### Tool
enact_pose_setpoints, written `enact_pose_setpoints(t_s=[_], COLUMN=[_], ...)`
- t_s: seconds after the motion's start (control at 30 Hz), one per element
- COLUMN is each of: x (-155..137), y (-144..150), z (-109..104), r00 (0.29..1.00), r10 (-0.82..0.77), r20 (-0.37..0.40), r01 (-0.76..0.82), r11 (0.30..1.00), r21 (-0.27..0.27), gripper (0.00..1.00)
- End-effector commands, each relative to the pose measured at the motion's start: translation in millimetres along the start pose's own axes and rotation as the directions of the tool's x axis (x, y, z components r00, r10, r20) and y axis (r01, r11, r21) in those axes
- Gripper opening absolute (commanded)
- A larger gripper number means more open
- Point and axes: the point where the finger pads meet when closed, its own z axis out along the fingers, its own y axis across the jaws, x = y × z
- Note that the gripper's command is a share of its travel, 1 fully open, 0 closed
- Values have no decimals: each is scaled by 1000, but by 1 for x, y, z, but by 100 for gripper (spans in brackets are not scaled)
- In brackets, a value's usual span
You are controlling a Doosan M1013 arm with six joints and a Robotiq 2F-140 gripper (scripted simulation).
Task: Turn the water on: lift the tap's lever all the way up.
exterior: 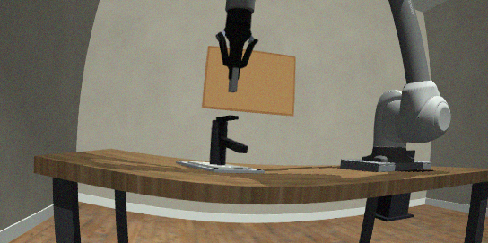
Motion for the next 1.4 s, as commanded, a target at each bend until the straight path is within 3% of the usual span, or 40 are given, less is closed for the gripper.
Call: enact_pose_setpoints(t_s=[0.0,0.03,1.37], x=[0,0,0], y=[0,0,0], z=[0,0,1], r00=[1000,1000,1000], r10=[0,0,-1], r20=[0,0,-1], r01=[0,0,1], r11=[1000,1000,1000], r21=[0,0,0], gripper=[0,37,37])
